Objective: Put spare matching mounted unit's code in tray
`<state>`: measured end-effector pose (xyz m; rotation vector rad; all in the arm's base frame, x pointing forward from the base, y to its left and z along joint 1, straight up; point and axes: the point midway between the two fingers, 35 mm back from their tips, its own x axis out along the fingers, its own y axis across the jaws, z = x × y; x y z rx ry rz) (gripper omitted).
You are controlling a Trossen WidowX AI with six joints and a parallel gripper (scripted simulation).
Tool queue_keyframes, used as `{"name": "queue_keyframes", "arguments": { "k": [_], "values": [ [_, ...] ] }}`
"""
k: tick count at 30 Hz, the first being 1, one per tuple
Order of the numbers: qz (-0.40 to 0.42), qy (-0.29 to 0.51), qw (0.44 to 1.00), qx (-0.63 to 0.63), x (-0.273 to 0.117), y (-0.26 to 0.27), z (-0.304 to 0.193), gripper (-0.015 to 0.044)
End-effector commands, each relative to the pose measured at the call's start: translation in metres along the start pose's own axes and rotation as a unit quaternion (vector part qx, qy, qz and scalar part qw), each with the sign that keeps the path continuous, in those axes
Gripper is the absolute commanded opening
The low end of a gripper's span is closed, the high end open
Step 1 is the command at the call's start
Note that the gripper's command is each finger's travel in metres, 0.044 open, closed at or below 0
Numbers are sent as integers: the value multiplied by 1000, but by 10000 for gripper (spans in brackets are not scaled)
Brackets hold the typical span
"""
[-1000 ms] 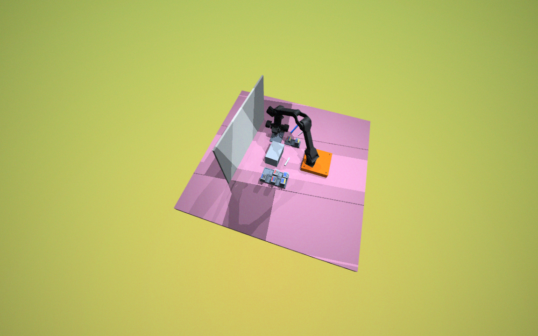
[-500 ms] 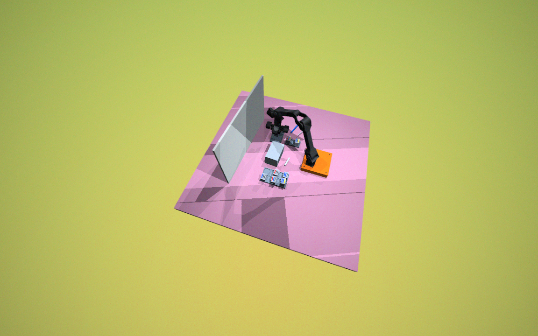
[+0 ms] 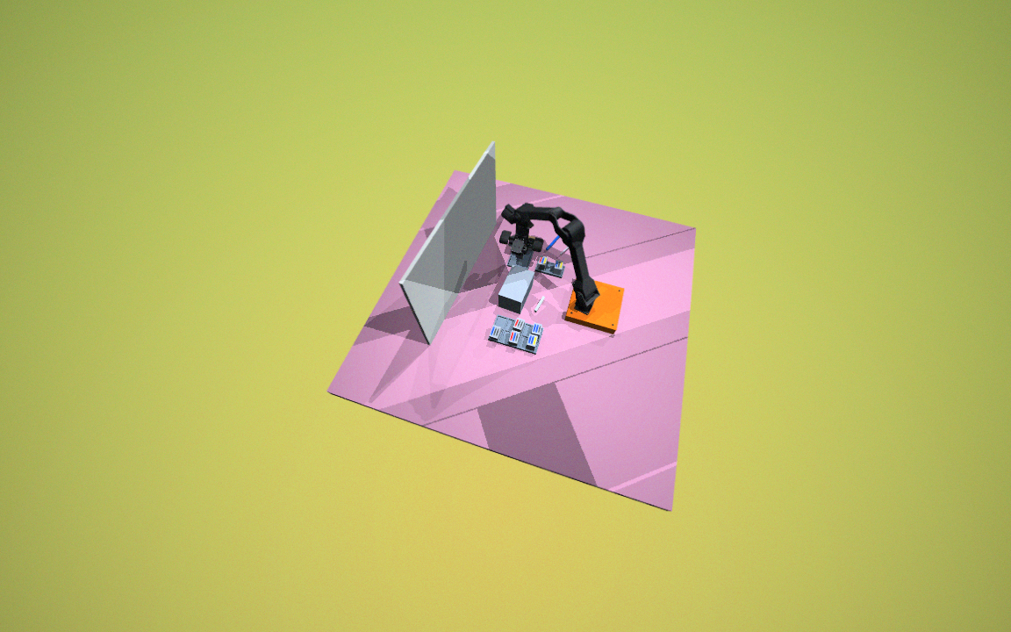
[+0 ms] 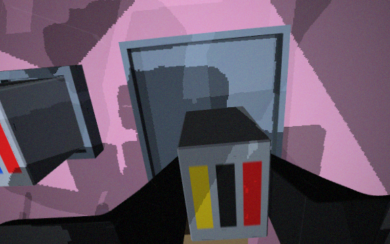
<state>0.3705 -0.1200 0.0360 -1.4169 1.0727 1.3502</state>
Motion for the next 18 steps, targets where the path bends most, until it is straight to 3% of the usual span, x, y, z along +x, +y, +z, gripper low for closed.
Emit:
{"name": "queue_keyframes", "arguments": {
  "k": [1,10,18],
  "values": [
    [1,-2,1000,-2,4,2,1,0],
    [2,-2,1000,-2,10,3,2,0],
    [0,0,1000,0,7,2,1,210]
  ]
}}
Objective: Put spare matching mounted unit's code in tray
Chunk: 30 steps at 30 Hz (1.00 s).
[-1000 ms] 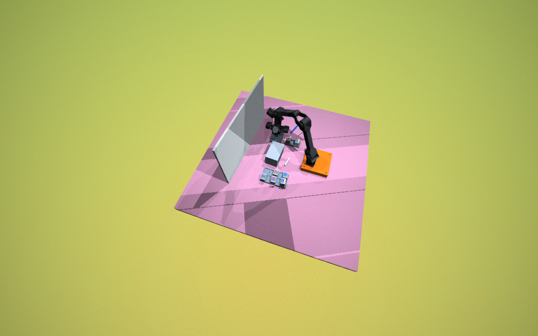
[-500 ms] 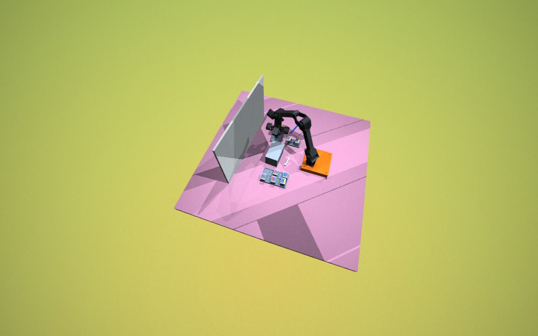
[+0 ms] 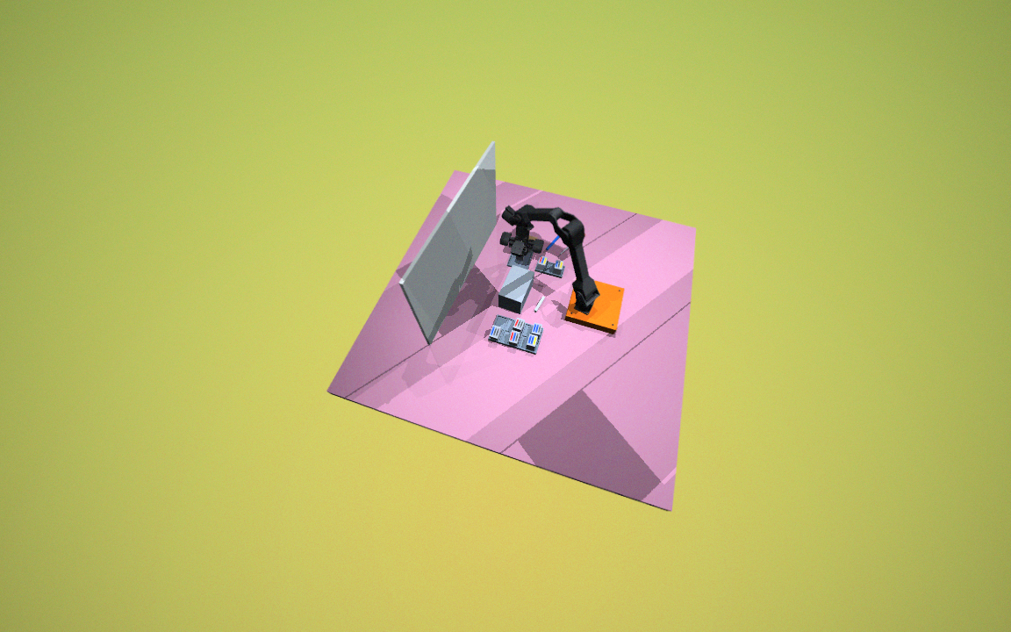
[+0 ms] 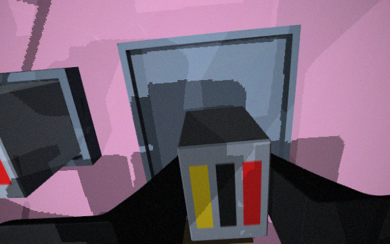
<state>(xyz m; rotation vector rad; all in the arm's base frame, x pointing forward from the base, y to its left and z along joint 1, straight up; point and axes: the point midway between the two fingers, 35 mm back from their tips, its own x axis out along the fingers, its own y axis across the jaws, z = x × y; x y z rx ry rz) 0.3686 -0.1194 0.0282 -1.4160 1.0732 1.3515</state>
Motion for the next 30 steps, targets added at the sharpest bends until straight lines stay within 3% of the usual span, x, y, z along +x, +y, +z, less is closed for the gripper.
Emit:
{"name": "queue_keyframes", "arguments": {
  "k": [1,9,17,30],
  "values": [
    [0,0,1000,0,0,0,0,236],
    [0,0,1000,0,-3,-1,0,440],
    [1,-1,1000,-2,-105,0,0,440],
    [-8,5,1000,0,-105,-2,-2,440]
  ]
}}
